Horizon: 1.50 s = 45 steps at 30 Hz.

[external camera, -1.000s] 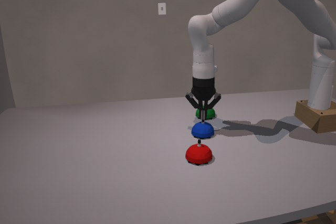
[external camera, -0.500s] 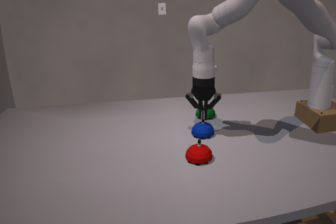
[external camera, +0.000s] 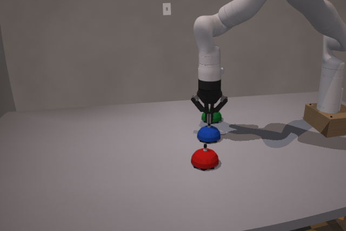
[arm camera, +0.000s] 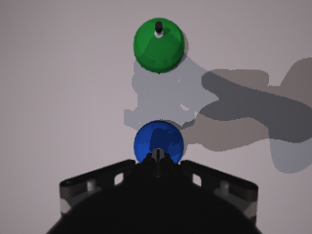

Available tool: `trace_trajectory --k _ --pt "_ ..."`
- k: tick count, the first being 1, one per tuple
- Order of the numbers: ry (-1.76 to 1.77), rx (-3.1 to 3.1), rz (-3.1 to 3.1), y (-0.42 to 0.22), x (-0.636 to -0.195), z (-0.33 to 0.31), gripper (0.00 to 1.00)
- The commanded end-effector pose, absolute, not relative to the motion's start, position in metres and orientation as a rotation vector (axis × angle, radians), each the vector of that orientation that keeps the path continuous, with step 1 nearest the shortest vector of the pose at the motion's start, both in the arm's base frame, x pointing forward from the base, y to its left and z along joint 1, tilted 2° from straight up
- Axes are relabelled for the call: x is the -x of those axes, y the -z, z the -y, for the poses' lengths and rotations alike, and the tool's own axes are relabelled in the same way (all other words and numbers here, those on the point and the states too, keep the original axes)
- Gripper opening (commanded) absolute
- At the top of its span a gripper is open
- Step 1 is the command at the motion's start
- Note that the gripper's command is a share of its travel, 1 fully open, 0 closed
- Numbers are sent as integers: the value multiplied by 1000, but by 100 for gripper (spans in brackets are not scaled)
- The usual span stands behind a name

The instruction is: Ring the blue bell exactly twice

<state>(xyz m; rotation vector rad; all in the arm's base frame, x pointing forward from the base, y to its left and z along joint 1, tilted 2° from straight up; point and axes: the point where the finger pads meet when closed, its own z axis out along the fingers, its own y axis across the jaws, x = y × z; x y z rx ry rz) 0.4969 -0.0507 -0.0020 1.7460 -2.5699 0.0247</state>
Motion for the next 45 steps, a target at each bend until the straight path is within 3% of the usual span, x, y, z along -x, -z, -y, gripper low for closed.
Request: trace_trajectory --k 1,45 --pt "-26 -1744 2570 3 -497 51 0" --pt "-26 -1744 2570 -2 -496 52 0"
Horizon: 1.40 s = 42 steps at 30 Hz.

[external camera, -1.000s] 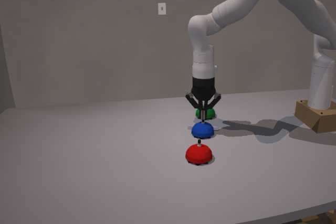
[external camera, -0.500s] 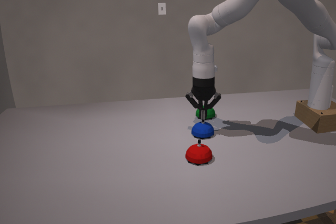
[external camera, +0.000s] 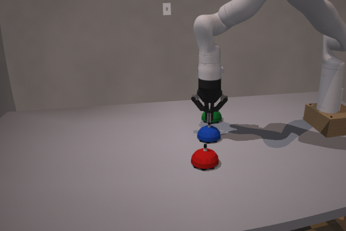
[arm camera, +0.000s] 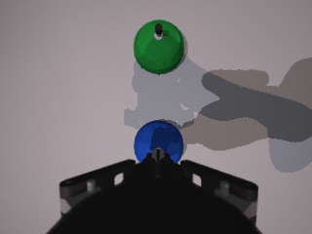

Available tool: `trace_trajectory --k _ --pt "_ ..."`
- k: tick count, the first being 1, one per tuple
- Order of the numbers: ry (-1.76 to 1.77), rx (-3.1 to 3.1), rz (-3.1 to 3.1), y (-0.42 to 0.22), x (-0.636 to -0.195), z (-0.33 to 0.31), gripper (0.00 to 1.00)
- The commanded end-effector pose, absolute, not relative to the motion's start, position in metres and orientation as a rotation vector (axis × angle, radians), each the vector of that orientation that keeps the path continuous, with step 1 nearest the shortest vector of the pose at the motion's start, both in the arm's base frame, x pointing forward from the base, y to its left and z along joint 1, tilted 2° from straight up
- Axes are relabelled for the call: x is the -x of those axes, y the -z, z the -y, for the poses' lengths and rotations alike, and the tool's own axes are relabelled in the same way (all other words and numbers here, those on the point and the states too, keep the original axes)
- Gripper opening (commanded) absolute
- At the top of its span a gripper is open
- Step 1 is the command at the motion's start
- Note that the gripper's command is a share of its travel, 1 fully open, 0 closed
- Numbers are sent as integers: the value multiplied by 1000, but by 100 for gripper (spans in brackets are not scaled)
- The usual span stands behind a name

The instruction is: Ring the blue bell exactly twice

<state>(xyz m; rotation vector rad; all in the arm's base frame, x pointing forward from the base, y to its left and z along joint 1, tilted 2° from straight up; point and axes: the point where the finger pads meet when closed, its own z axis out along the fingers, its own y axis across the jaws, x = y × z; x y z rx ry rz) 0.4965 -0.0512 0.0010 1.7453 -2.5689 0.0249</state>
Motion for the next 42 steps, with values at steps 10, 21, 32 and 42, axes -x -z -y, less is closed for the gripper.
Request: trace_trajectory --k 10,21,32,42 --pt "-26 -1744 2570 -4 -496 52 0" --pt "-26 -1744 2570 -5 -496 52 0" --pt "-26 -1744 2570 -5 -496 52 0" --pt "-26 -1744 2570 -5 -496 52 0"
